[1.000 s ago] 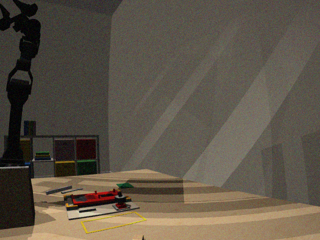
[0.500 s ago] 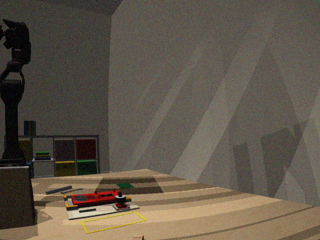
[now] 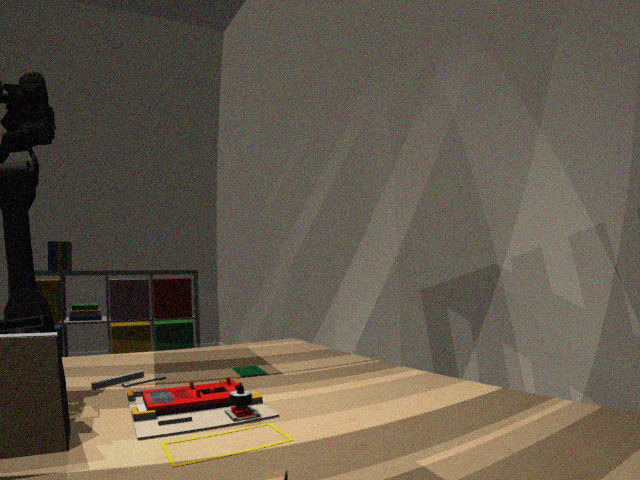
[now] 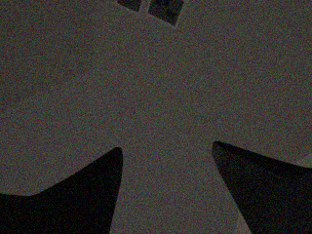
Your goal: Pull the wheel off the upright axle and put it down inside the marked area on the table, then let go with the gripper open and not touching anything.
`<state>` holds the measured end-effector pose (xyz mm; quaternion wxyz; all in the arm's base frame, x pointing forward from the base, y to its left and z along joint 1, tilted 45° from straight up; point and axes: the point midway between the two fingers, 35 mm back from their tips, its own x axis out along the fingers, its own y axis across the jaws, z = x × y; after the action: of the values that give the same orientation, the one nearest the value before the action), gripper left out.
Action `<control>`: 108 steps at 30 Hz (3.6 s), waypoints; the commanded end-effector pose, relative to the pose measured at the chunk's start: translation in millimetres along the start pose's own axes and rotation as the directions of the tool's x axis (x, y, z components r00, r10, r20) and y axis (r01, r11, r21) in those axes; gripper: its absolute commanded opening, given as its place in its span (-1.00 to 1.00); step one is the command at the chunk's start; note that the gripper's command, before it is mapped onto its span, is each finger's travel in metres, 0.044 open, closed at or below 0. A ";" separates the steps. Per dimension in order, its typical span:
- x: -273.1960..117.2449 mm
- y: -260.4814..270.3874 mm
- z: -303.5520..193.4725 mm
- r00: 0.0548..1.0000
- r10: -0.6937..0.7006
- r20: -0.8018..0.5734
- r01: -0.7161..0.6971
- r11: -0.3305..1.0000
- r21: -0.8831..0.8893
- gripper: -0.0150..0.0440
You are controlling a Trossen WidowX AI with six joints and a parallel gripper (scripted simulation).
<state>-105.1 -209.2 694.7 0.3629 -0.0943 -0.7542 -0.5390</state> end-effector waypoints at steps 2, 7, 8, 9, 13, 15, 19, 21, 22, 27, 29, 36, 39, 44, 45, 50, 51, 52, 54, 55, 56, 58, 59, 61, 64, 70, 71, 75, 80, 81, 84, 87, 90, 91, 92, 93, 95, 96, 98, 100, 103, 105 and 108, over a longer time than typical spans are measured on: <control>-1.1 19.6 38.1 0.995 0.060 0.082 -0.072 0.987 0.141 0.53; -3.3 40.7 78.8 0.977 0.117 0.177 -0.157 0.959 0.235 0.53; -4.3 45.5 87.5 0.972 0.129 0.197 -0.177 0.952 0.251 0.53; -5.5 50.0 95.8 0.966 0.141 0.216 -0.196 0.945 0.263 0.53; -11.9 67.5 126.6 0.940 0.187 0.285 -0.273 0.913 0.303 0.53; -16.4 76.3 141.5 0.924 0.210 0.319 -0.313 0.895 0.319 0.53; -27.5 93.8 170.1 0.888 0.255 0.384 -0.395 0.850 0.348 0.53; -34.3 102.5 184.0 0.866 0.277 0.417 -0.438 0.822 0.363 0.53; -37.9 106.8 190.8 0.854 0.288 0.434 -0.460 0.807 0.370 0.53; -59.1 128.3 223.1 0.789 0.342 0.511 -0.568 0.723 0.394 0.53; -68.8 136.9 235.3 0.760 0.363 0.539 -0.610 0.685 0.399 0.53; -107.7 166.0 273.2 0.650 0.431 0.626 -0.742 0.539 0.399 0.53; -126.8 177.3 287.7 0.599 0.457 0.657 -0.790 0.469 0.395 0.53; -159.9 191.9 310.0 0.518 0.494 0.699 -0.854 0.348 0.387 0.53; -166.8 194.5 314.2 0.501 0.500 0.707 -0.865 0.323 0.384 0.53; -199.7 207.2 330.8 0.416 0.530 0.739 -0.908 0.203 0.366 0.53; -206.8 210.3 333.3 0.397 0.538 0.744 -0.916 0.177 0.360 0.53; -213.9 213.4 335.6 0.377 0.545 0.749 -0.923 0.151 0.355 0.53; -228.4 219.4 339.8 0.338 0.559 0.757 -0.934 0.098 0.344 0.53; -235.8 222.2 341.6 0.318 0.566 0.761 -0.938 0.071 0.339 0.53; -243.2 225.1 343.3 0.298 0.572 0.764 -0.942 0.045 0.333 0.53; -258.3 230.5 346.3 0.257 0.584 0.770 -0.946 -0.009 0.323 0.53; -265.7 232.6 347.6 0.237 0.587 0.774 -0.948 -0.035 0.317 0.53; -280.5 236.4 349.9 0.198 0.593 0.781 -0.949 -0.085 0.305 0.53; -303.0 241.7 352.2 0.138 0.600 0.788 -0.944 -0.160 0.287 0.53; -353.4 250.6 355.1 0.011 0.604 0.797 -0.911 -0.322 0.256 0.53; -363.7 251.9 355.7 -0.014 0.602 0.798 -0.901 -0.353 0.251 0.53; -404.7 255.3 356.2 -0.109 0.591 0.799 -0.849 -0.473 0.234 0.53; -454.8 254.5 352.3 -0.223 0.565 0.794 -0.763 -0.608 0.219 0.53; -464.3 253.5 350.9 -0.244 0.559 0.793 -0.745 -0.632 0.216 0.53; -492.4 249.4 345.8 -0.306 0.536 0.787 -0.683 -0.699 0.211 0.53; -519.8 244.0 339.3 -0.364 0.510 0.779 -0.614 -0.761 0.211 0.53; -547.3 238.6 332.0 -0.421 0.484 0.767 -0.535 -0.815 0.221 0.53; -556.6 236.7 329.3 -0.440 0.475 0.763 -0.506 -0.832 0.226 0.53; -565.8 234.6 326.5 -0.458 0.465 0.758 -0.477 -0.848 0.232 0.53; -574.9 232.4 323.6 -0.476 0.455 0.753 -0.448 -0.862 0.238 0.53; -592.8 227.5 317.4 -0.510 0.434 0.742 -0.387 -0.887 0.252 0.53; -601.6 224.8 314.2 -0.527 0.423 0.737 -0.357 -0.897 0.260 0.53; -618.8 218.9 307.4 -0.559 0.400 0.726 -0.294 -0.915 0.277 0.53; -635.1 213.4 297.8 -0.592 0.384 0.708 -0.252 -0.923 0.290 0.53; -650.2 207.5 288.4 -0.623 0.368 0.690 -0.211 -0.929 0.304 0.53; -658.8 203.6 283.7 -0.639 0.355 0.683 -0.181 -0.932 0.315 0.53; -678.1 193.8 272.7 -0.672 0.324 0.666 -0.111 -0.933 0.342 0.53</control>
<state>348.2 287.5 378.4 0.6558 -0.4892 -0.2100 0.5352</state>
